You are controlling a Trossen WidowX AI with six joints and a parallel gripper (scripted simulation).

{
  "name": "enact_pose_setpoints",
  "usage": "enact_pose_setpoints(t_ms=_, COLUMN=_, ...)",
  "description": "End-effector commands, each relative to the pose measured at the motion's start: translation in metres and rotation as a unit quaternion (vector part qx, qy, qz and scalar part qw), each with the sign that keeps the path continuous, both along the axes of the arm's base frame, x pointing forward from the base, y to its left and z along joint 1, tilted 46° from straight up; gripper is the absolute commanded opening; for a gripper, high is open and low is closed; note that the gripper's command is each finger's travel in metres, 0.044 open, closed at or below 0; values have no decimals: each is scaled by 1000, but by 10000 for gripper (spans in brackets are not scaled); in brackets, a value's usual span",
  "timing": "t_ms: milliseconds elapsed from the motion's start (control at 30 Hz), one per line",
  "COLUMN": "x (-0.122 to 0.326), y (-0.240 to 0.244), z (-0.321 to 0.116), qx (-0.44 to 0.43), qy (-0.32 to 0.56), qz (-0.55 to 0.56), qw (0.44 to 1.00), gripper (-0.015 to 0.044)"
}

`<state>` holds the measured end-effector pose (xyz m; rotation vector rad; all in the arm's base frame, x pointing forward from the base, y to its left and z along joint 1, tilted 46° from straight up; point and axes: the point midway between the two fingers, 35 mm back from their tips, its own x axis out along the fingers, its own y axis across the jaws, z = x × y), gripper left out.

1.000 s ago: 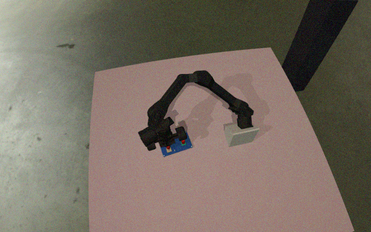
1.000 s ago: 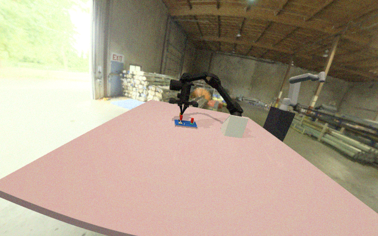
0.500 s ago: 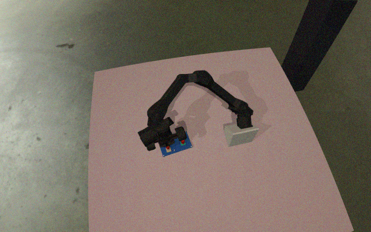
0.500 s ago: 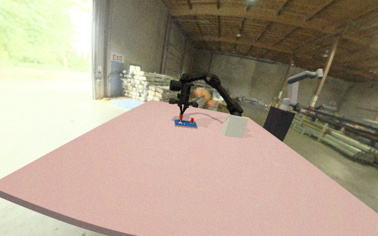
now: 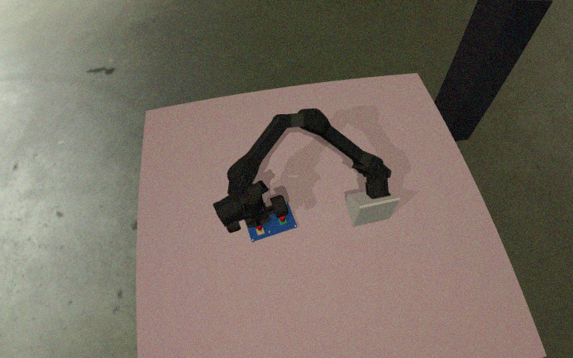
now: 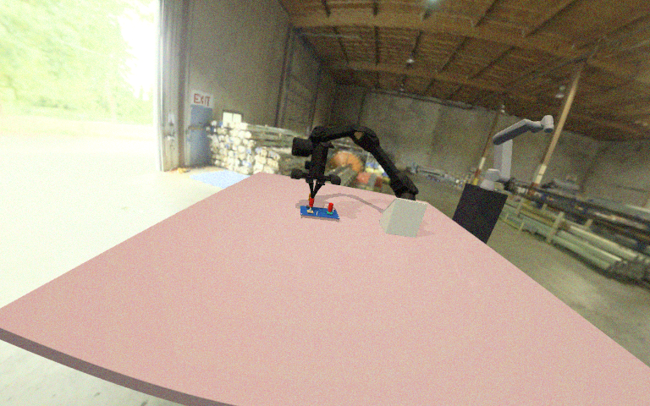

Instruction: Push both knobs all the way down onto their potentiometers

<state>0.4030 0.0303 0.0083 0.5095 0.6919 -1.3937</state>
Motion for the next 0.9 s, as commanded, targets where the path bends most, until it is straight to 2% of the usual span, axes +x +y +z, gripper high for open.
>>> enact_pose_setpoints(t_ms=0, x=0, y=-4, z=-3, qx=-2, qy=1, qz=0, qw=1000, gripper=0)
enact_pose_setpoints(t_ms=867, x=0, y=-9, z=-7, qx=-2, qy=1, qz=0, qw=1000, gripper=0)
